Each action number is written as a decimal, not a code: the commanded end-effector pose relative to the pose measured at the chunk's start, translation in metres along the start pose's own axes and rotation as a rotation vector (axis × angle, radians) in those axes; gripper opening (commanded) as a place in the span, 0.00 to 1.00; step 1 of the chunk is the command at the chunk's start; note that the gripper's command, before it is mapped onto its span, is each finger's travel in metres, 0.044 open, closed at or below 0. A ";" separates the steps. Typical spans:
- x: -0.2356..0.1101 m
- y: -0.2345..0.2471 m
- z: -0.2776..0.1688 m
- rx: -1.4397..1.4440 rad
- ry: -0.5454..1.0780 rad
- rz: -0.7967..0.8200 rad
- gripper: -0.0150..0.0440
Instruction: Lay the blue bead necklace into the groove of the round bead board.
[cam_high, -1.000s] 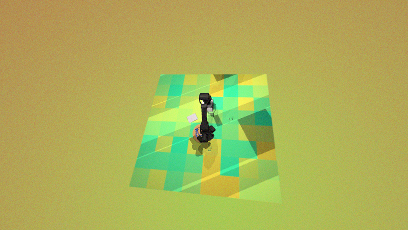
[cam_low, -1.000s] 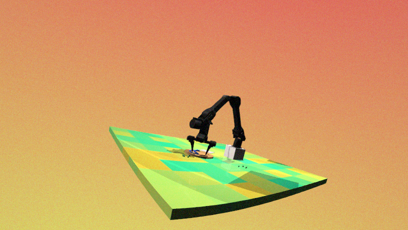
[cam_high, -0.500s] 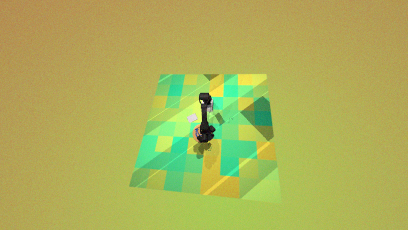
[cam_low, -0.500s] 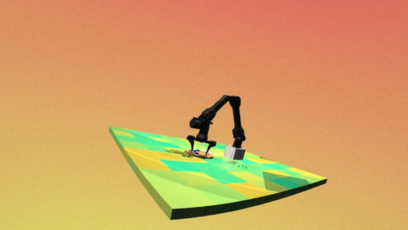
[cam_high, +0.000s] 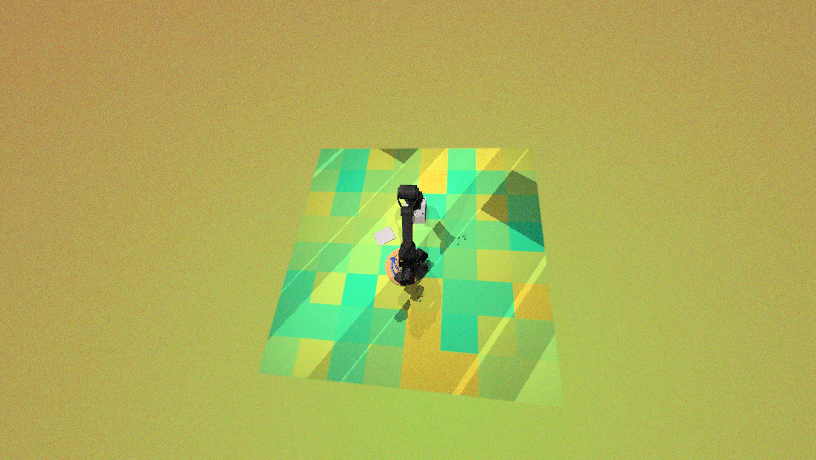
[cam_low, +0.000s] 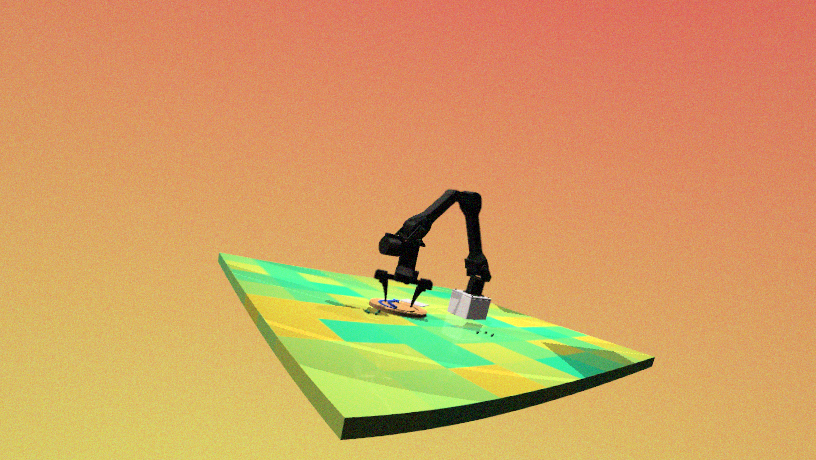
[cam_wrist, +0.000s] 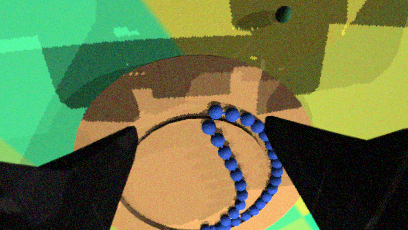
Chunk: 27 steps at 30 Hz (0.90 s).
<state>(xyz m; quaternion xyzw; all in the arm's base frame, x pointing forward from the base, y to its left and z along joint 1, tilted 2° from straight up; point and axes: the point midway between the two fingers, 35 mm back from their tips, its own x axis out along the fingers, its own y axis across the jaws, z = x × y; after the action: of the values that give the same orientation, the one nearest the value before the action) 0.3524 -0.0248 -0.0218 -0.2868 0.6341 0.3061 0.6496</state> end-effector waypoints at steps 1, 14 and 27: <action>-0.022 -0.009 -0.011 -0.357 -0.005 -0.011 0.64; -0.027 -0.010 -0.016 -0.476 -0.004 -0.012 0.46; -0.018 -0.012 -0.014 -0.469 -0.007 -0.019 0.46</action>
<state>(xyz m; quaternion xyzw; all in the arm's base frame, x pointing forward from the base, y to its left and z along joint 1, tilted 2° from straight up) 0.3510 -0.0438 -0.0040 -0.4339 0.5418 0.4408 0.5691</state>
